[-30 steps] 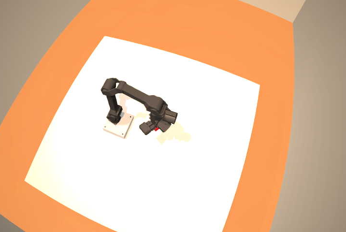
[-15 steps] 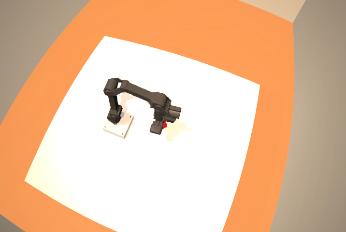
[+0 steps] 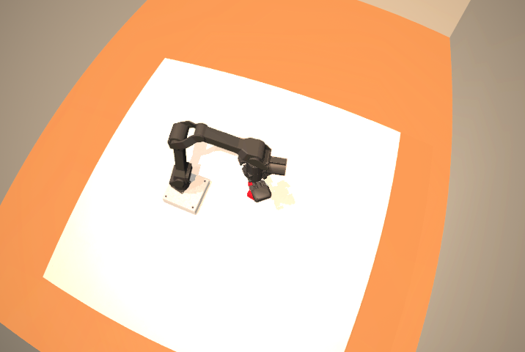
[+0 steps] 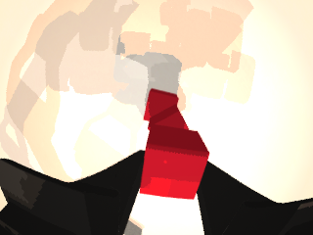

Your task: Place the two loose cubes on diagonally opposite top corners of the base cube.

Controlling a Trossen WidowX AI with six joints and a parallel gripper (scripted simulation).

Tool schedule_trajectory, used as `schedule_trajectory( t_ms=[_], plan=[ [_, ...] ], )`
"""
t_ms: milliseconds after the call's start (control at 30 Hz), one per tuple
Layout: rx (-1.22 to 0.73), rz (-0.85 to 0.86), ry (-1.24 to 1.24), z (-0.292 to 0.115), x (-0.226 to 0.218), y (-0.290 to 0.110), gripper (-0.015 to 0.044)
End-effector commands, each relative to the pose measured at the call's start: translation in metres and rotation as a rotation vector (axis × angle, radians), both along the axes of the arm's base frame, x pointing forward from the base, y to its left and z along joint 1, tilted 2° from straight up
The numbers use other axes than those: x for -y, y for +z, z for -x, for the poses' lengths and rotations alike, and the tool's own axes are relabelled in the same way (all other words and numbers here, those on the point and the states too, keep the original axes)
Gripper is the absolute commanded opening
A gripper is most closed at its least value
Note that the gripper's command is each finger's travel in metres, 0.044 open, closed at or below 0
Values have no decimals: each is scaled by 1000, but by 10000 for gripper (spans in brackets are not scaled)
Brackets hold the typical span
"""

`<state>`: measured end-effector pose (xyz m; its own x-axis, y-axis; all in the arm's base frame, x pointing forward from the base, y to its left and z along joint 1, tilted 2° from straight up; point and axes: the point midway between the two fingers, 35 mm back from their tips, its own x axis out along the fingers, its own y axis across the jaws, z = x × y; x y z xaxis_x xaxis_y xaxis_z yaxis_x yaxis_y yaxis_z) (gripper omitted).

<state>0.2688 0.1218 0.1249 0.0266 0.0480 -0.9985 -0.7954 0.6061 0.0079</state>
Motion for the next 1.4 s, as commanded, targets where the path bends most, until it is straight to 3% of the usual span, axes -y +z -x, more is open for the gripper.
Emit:
schedule_trajectory(
  t_ms=[0, 433, 1367],
  plan=[
    [8, 9, 191, 0, -10, -2, 105],
    [32, 19, 699, 2, -35, -4, 105],
    [28, -13, 673, 2, -35, -35, 105]
  ],
)
